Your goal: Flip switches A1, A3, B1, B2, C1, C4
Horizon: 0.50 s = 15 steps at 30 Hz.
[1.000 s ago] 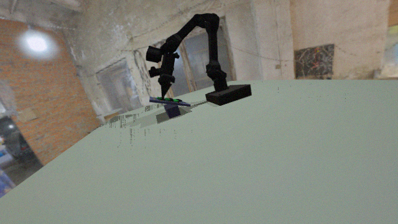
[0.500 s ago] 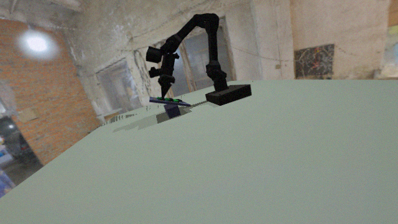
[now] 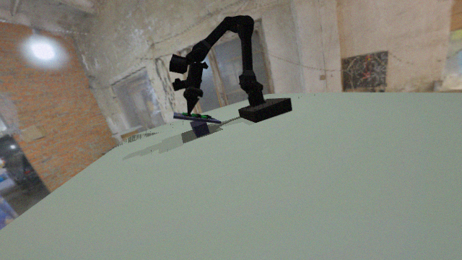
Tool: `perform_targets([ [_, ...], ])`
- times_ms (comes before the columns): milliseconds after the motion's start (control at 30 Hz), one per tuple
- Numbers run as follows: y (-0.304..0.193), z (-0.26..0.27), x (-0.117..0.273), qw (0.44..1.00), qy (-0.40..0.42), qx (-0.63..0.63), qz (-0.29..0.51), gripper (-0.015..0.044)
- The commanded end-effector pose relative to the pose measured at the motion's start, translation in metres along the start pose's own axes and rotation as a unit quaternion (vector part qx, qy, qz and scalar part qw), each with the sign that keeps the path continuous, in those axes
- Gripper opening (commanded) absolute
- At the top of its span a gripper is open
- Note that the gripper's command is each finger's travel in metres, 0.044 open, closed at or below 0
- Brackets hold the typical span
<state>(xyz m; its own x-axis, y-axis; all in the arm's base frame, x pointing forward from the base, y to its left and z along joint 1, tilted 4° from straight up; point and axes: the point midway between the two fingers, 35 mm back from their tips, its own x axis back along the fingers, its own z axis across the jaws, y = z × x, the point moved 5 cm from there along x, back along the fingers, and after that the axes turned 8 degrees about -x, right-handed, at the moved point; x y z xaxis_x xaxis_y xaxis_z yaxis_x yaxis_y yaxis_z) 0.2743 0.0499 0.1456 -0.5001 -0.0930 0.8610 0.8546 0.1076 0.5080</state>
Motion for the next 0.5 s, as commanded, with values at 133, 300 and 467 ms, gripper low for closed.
perform_targets([
  [133, 0.000, 0.001, -0.001, 1.000, 0.003, 0.002, -0.001, 0.0000],
  [300, 0.005, 0.001, 0.053, 1.000, 0.001, 0.002, 0.011, 0.0000],
  [467, 0.004, 0.001, 0.064, 1.000, 0.001, 0.002, 0.013, 0.0000],
])
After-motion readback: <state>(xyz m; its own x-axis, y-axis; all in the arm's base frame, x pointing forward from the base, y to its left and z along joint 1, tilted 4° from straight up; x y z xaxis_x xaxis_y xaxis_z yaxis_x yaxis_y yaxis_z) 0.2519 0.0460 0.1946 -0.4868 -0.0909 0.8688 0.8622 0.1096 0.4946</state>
